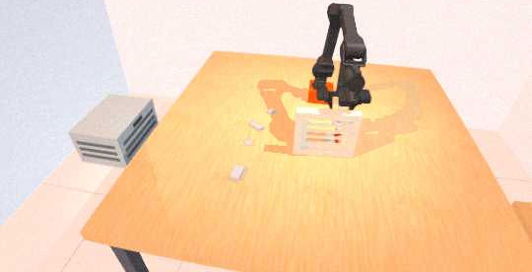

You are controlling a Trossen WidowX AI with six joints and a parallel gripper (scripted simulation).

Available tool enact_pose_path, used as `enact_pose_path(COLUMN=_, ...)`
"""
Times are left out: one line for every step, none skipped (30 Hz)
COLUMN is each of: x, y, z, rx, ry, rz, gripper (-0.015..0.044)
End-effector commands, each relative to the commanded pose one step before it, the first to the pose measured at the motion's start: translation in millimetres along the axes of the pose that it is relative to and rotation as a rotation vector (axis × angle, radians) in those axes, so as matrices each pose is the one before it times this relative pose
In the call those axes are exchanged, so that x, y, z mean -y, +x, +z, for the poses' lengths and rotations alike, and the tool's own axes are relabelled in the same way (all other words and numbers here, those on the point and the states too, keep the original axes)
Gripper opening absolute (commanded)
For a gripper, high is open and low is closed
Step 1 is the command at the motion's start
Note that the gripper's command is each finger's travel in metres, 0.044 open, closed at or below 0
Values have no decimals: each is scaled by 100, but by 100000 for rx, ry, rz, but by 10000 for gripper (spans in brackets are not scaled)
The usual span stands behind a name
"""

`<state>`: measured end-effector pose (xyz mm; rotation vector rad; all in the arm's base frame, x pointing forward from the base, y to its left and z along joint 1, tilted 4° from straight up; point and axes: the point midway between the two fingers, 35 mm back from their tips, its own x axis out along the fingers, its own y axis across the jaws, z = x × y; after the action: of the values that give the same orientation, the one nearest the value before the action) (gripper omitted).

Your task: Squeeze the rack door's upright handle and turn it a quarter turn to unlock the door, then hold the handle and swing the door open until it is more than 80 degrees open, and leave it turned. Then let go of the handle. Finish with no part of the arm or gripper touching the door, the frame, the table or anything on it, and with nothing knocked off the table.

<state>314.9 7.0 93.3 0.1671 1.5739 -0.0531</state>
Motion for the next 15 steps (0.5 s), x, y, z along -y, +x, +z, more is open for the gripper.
enact_pose_path(x=91, y=57, z=-9, rx=-35, ry=17134, rz=-496, gripper=290)
enact_pose_path(x=0, y=0, z=0, rx=0, ry=4955, rz=0, gripper=290)
enact_pose_path(x=0, y=0, z=0, rx=-1, ry=4955, rz=0, gripper=290)
enact_pose_path(x=0, y=0, z=0, rx=-1, ry=4955, rz=0, gripper=290)
enact_pose_path(x=0, y=0, z=0, rx=-1, ry=4955, rz=0, gripper=290)
enact_pose_path(x=0, y=0, z=0, rx=-1, ry=4955, rz=0, gripper=290)
enact_pose_path(x=0, y=0, z=0, rx=-1, ry=4955, rz=0, gripper=290)
enact_pose_path(x=0, y=0, z=0, rx=-1, ry=4954, rz=0, gripper=290)
enact_pose_path(x=0, y=0, z=0, rx=-1, ry=4955, rz=0, gripper=290)
enact_pose_path(x=0, y=0, z=0, rx=-1, ry=4955, rz=0, gripper=290)
enact_pose_path(x=0, y=0, z=0, rx=-1, ry=4955, rz=-1, gripper=290)
enact_pose_path(x=0, y=0, z=0, rx=-1, ry=4955, rz=-1, gripper=290)
enact_pose_path(x=0, y=0, z=0, rx=-1, ry=4955, rz=-1, gripper=290)
enact_pose_path(x=0, y=0, z=0, rx=-1, ry=4955, rz=-1, gripper=290)
enact_pose_path(x=0, y=0, z=0, rx=-1, ry=4955, rz=-1, gripper=290)
